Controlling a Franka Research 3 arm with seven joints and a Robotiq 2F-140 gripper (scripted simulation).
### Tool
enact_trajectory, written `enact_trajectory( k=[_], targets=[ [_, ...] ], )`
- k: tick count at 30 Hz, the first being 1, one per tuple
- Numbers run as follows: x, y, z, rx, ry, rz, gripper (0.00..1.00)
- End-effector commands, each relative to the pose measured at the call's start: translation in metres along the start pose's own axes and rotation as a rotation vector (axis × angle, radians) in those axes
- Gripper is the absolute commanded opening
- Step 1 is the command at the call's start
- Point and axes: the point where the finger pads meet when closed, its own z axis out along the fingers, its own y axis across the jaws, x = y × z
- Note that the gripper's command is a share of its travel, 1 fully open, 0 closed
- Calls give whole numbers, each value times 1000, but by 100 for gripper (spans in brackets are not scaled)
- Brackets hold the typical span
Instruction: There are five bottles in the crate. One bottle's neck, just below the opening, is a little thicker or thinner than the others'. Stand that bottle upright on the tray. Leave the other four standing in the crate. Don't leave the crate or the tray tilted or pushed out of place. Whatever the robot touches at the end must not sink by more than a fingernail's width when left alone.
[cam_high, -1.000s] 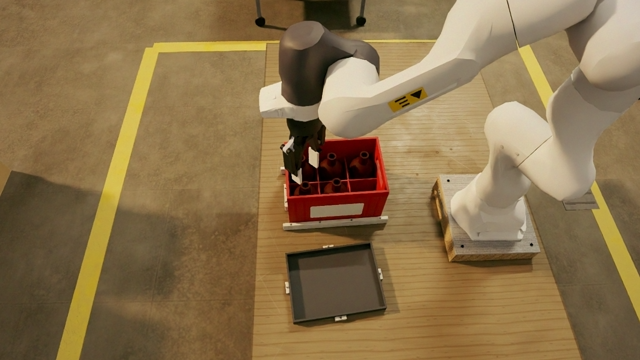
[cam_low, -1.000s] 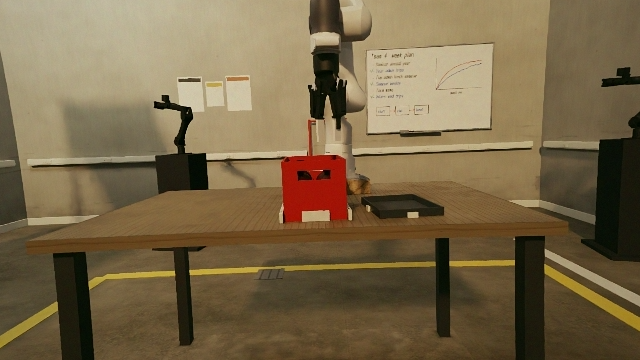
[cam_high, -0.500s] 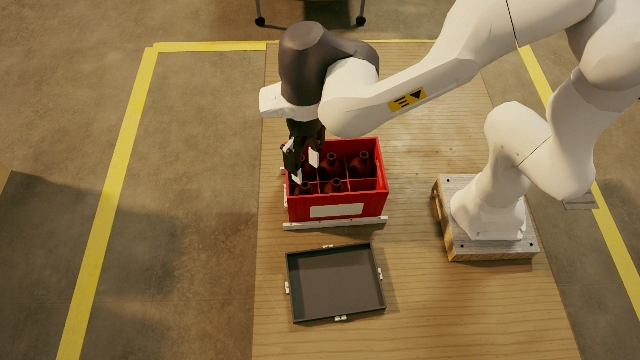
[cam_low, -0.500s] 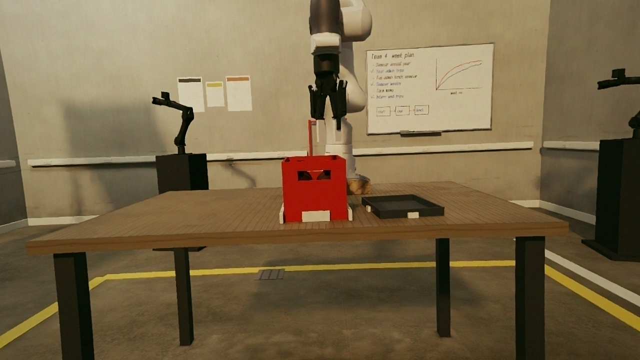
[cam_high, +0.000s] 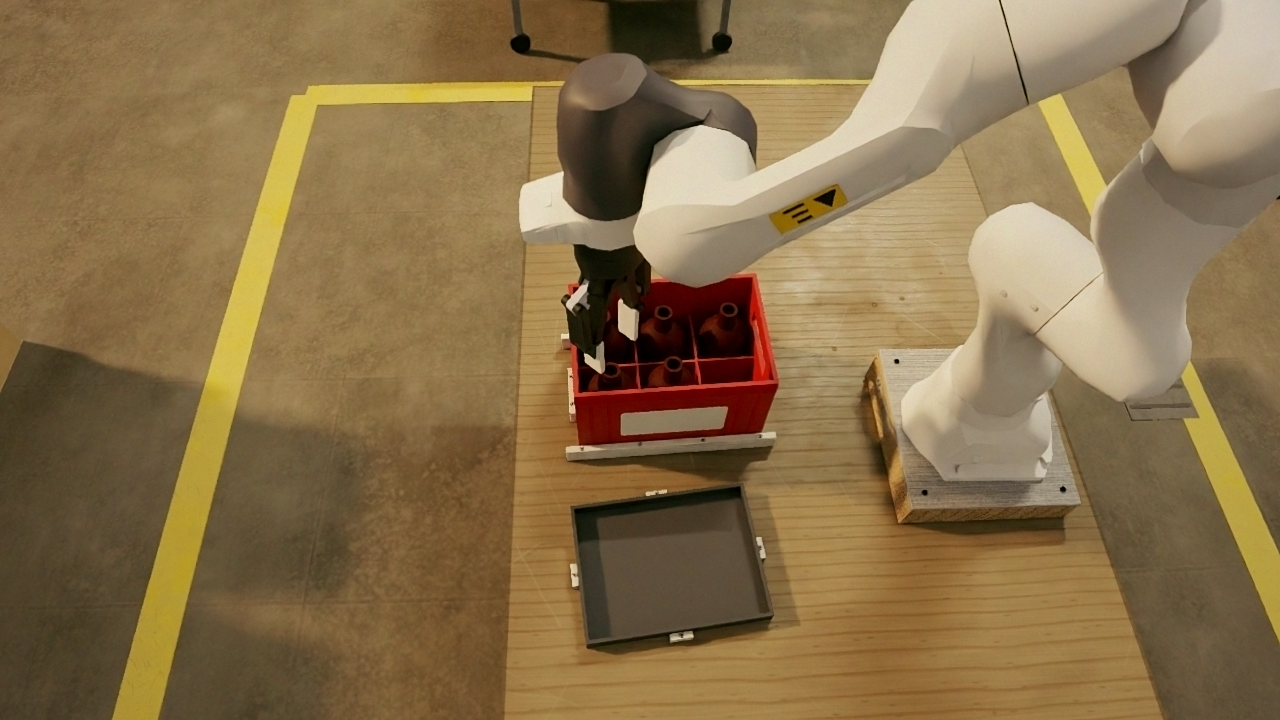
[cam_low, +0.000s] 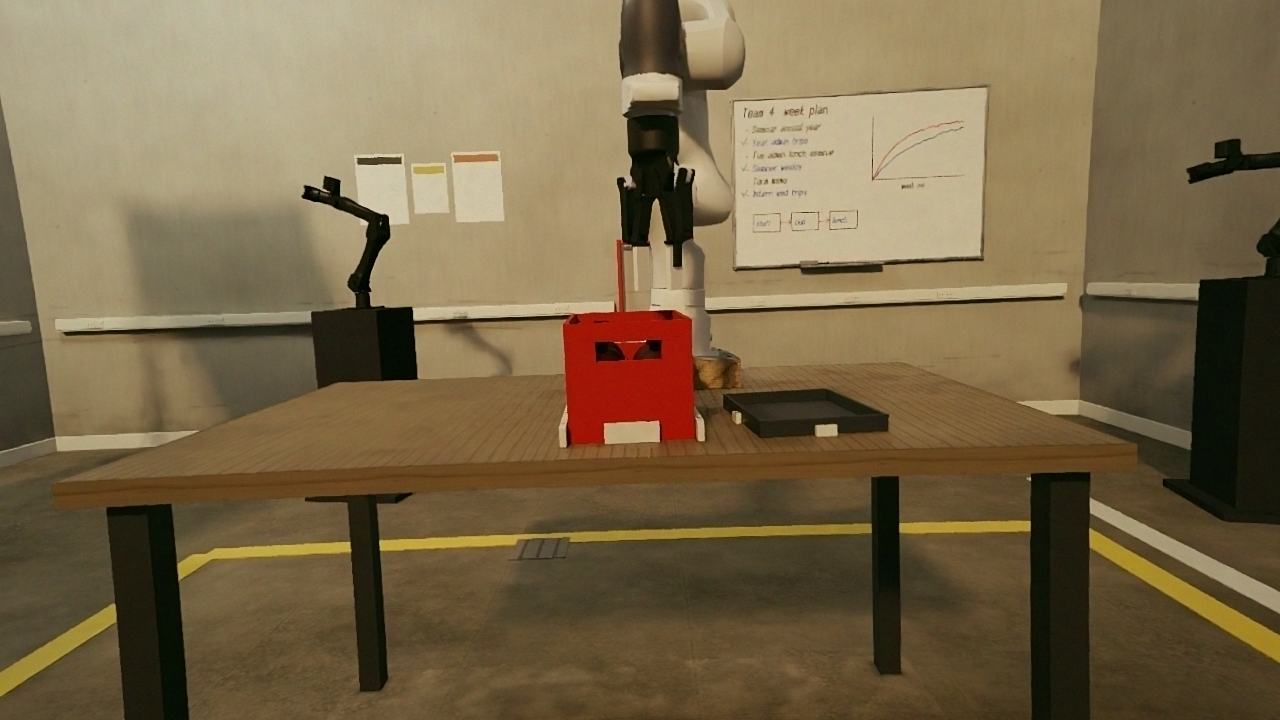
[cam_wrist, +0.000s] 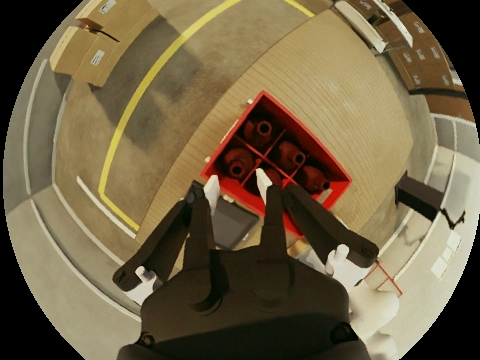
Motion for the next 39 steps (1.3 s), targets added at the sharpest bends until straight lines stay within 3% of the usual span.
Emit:
enact_trajectory(
  k=[1, 23, 39],
  targets=[
    [2, 0, 5, 3, 3, -3, 44],
    [2, 0, 28, 3, 3, -3, 44],
    [2, 0, 33, 3, 3, -3, 44]
  ],
)
